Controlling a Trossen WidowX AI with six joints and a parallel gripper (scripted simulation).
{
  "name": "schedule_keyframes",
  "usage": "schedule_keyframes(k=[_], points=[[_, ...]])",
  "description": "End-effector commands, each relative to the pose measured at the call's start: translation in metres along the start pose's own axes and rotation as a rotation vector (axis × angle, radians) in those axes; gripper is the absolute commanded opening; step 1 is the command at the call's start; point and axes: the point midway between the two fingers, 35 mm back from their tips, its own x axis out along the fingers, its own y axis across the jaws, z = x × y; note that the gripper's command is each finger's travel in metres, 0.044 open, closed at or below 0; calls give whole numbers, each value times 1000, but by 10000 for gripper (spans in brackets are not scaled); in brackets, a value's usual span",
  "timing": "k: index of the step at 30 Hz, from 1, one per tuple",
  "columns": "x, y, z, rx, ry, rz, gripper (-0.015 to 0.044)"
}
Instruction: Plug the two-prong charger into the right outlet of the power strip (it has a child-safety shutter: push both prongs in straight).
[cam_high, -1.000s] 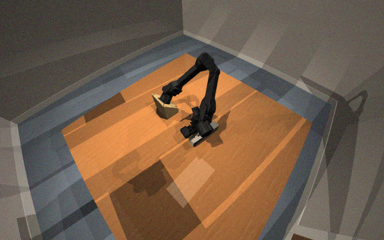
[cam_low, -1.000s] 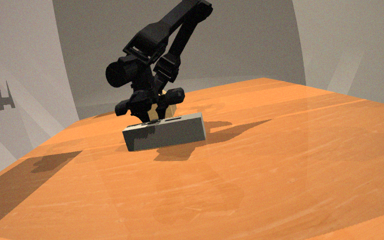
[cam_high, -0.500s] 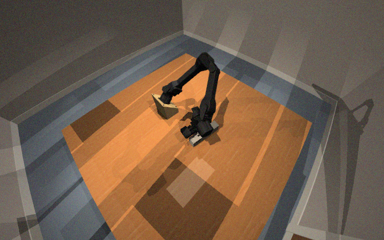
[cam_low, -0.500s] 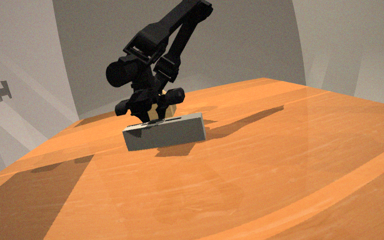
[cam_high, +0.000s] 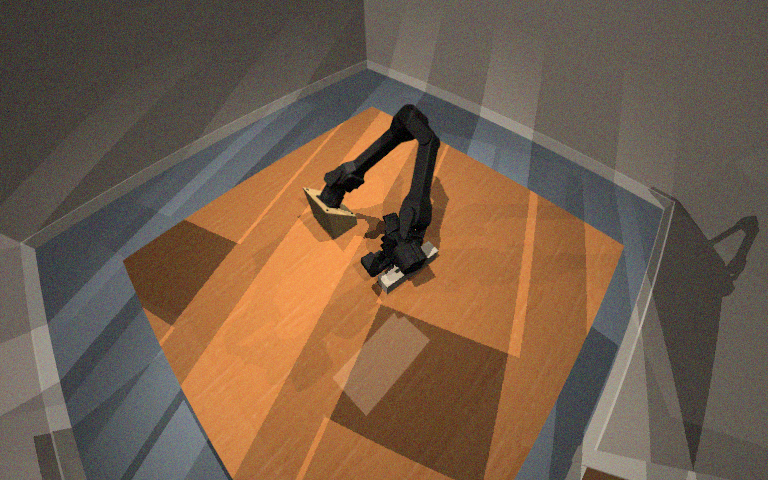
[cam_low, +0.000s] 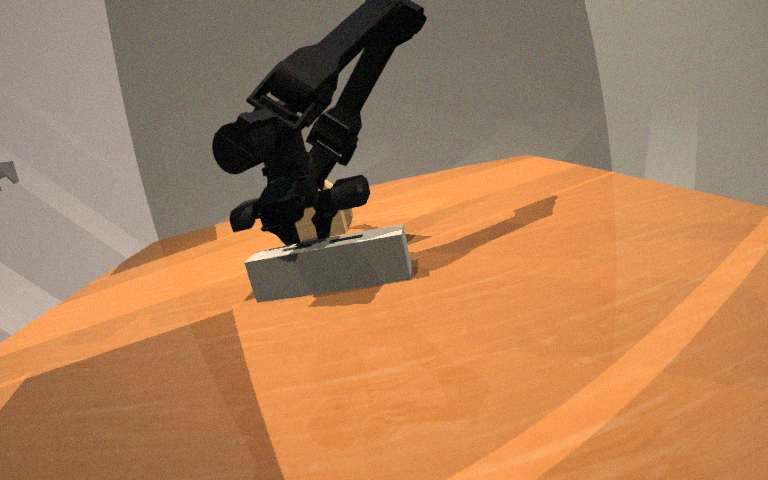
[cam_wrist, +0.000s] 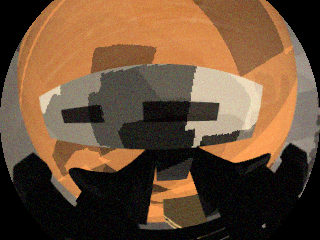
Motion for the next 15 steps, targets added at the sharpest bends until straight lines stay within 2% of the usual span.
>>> schedule_keyframes(k=[1, 11, 15], points=[[0, 1, 3, -6, -13, 2, 0], [0, 0, 0, 0, 0, 0, 0], [0, 0, 0, 0, 0, 0, 105]])
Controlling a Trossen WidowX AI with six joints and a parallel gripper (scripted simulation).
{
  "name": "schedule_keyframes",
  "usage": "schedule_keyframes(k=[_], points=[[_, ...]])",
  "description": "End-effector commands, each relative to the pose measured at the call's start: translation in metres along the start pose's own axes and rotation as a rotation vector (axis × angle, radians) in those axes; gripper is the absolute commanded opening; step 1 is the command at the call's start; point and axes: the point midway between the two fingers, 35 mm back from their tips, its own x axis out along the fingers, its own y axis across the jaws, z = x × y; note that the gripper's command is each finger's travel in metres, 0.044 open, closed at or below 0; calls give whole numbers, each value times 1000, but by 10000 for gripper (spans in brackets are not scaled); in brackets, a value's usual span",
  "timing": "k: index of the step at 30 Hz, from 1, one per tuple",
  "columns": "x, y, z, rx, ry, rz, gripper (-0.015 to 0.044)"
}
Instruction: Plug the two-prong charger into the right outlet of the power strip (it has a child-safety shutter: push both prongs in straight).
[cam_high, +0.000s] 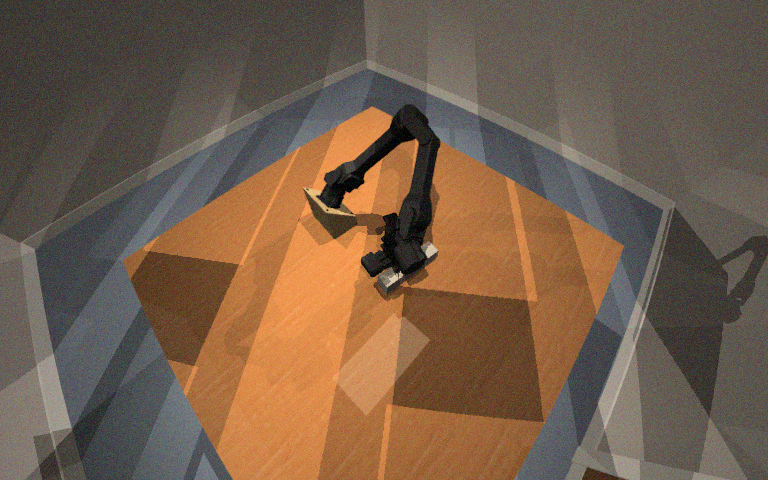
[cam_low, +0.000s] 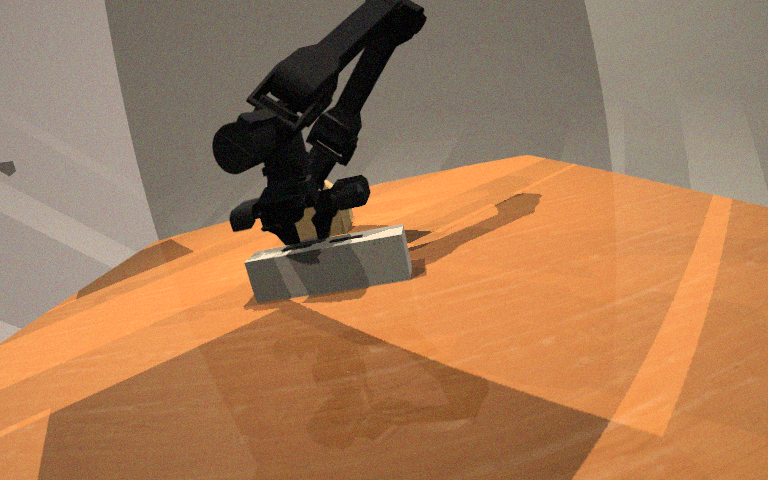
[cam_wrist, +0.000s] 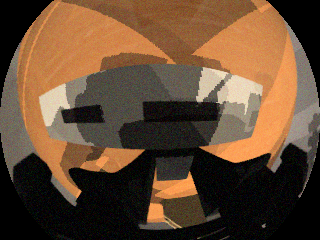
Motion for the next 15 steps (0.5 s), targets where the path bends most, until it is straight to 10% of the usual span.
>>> schedule_keyframes(k=[1, 15], points=[[0, 0, 0, -1, -2, 1, 131], [0, 0, 0, -2, -3, 1, 440]])
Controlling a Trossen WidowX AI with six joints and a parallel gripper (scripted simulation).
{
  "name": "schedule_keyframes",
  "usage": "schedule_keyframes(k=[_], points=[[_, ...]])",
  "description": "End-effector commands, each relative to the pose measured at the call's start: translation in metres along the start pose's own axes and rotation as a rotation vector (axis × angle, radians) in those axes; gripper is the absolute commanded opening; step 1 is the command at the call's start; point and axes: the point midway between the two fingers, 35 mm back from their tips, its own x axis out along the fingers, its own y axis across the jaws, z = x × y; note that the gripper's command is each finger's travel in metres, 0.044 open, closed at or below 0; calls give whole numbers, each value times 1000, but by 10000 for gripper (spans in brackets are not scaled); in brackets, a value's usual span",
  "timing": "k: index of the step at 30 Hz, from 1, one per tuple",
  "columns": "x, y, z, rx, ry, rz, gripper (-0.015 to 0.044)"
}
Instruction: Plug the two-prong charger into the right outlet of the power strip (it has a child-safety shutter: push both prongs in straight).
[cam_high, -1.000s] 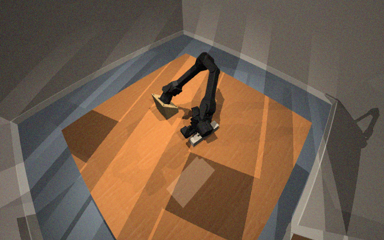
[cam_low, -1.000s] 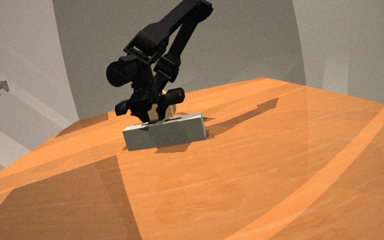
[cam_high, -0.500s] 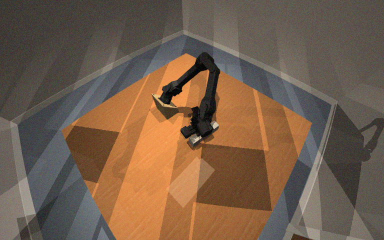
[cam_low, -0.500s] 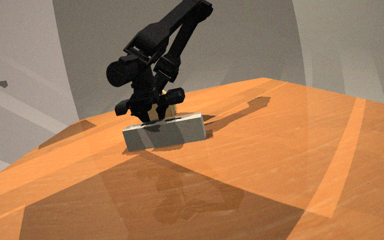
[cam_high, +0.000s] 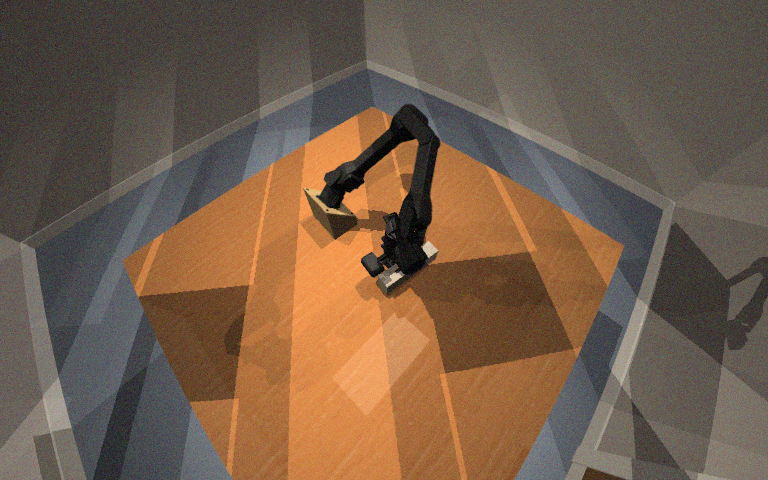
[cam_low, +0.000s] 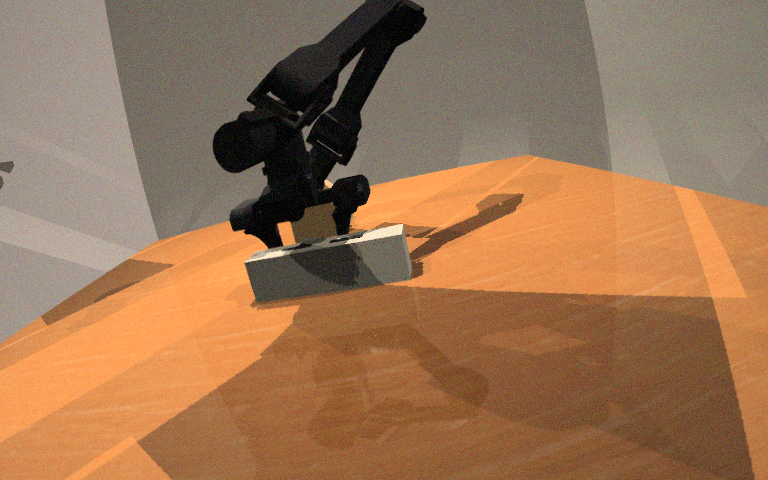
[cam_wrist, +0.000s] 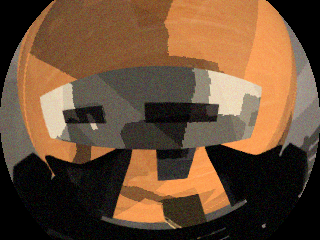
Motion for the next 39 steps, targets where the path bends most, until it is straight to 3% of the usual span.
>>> schedule_keyframes(k=[1, 39], points=[[0, 0, 0, -1, -2, 1, 440], [1, 0, -13, -6, -14, 4, 440]])
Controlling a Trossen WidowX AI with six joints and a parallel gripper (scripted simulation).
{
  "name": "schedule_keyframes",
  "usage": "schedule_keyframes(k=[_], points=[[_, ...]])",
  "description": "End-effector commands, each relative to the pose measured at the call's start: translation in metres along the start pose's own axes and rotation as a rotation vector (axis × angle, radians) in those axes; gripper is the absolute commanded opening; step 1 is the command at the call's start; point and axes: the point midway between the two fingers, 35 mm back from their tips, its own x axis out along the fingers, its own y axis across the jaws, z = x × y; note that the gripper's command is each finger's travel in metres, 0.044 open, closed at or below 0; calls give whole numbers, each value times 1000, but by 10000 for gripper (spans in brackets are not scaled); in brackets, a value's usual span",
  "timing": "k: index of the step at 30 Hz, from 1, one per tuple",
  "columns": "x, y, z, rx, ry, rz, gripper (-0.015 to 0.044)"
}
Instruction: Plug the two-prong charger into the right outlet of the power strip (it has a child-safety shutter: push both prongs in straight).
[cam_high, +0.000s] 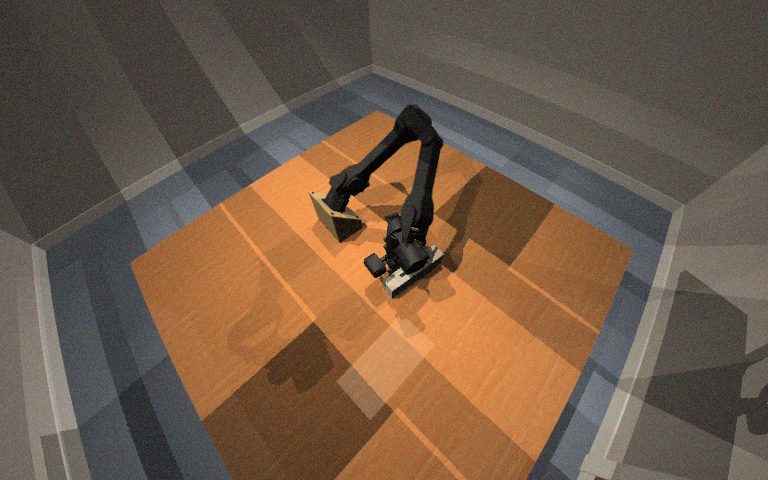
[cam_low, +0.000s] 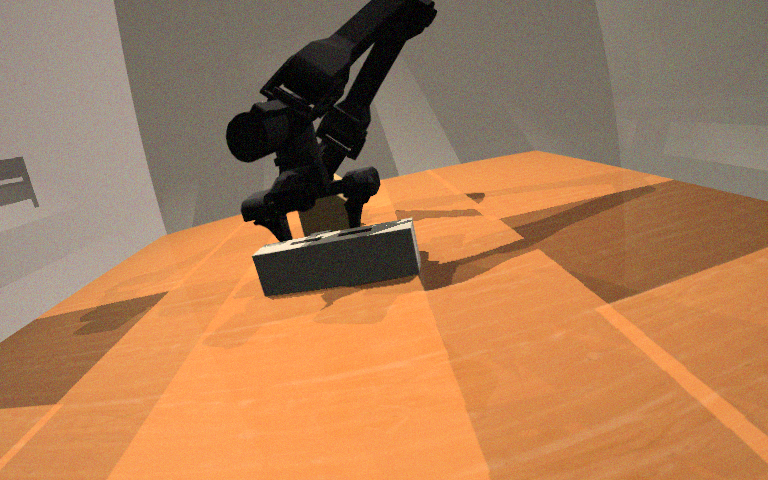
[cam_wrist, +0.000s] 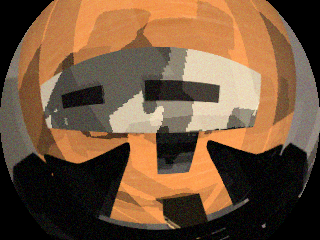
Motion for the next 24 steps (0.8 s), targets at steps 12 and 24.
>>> schedule_keyframes(k=[12, 24], points=[[1, 0, -15, 0, 2, 4, 440], [2, 0, -30, 1, 2, 4, 440]])
